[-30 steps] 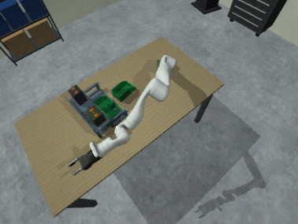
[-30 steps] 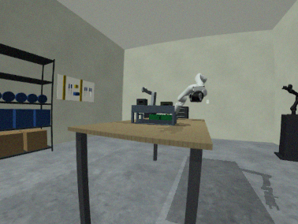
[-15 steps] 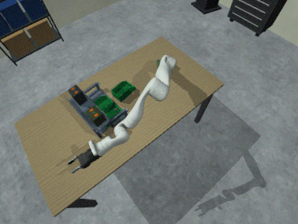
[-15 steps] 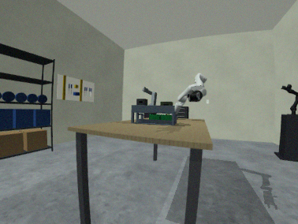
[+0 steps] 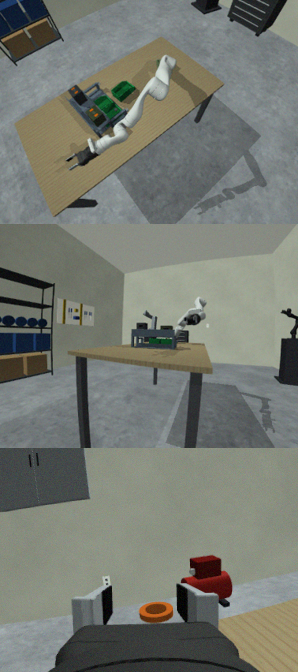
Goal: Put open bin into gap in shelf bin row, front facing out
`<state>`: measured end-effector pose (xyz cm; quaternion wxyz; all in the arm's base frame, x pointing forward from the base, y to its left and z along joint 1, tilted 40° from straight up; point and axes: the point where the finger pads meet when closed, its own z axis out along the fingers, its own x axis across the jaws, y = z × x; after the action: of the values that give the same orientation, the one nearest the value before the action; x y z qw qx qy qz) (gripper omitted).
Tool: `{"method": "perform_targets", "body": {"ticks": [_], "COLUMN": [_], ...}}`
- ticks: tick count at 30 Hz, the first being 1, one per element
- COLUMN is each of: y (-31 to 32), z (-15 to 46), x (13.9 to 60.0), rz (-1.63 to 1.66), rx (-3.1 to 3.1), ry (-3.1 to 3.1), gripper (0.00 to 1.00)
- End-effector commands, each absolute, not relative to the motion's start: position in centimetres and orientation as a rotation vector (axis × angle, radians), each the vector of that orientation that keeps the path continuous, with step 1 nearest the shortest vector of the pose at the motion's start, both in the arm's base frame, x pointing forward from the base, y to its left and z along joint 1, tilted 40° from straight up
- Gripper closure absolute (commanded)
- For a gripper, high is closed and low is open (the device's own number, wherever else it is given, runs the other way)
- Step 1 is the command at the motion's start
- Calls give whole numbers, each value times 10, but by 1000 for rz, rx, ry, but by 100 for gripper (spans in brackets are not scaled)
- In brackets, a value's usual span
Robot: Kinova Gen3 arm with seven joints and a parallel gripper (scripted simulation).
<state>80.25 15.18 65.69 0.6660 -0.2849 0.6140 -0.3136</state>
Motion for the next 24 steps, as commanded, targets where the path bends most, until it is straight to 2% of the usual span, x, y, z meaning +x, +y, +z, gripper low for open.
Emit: {"method": "perform_targets", "body": {"ticks": [1, 24], "y": [138, 96], "z": [658, 643], "x": [802, 803], "rz": [-704, -655], "rx": [-609, -481], "ry": [1399, 1475], "gripper": [0, 0]}}
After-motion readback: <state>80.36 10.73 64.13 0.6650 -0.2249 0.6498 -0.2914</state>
